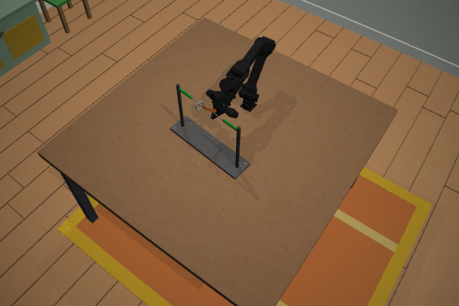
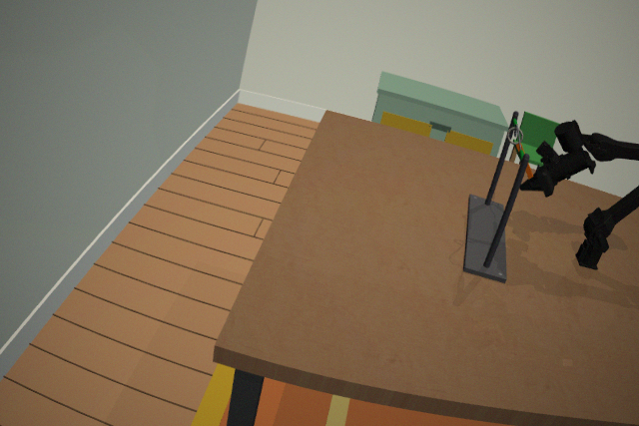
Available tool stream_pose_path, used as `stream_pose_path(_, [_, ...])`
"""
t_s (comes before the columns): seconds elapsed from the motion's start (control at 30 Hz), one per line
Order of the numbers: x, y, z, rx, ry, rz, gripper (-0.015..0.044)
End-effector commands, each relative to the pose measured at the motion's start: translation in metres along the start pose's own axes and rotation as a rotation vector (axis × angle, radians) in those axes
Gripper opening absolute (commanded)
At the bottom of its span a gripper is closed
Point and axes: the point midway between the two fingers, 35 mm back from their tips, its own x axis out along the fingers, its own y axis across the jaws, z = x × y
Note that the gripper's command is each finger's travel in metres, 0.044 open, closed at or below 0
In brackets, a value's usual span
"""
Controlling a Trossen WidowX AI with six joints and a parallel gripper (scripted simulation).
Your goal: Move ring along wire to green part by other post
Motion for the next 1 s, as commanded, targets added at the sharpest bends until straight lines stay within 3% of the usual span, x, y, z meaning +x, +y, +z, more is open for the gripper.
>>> stream_pose_path(0.0, [-0.009,0.012,0.000,0.058,0.064,0.040,-0.0150])
stream_pose_path(0.6, [-0.056,0.064,0.017,0.375,0.351,0.380,-0.0150])
stream_pose_path(0.97, [-0.070,0.087,0.033,0.530,0.352,0.554,-0.0150])
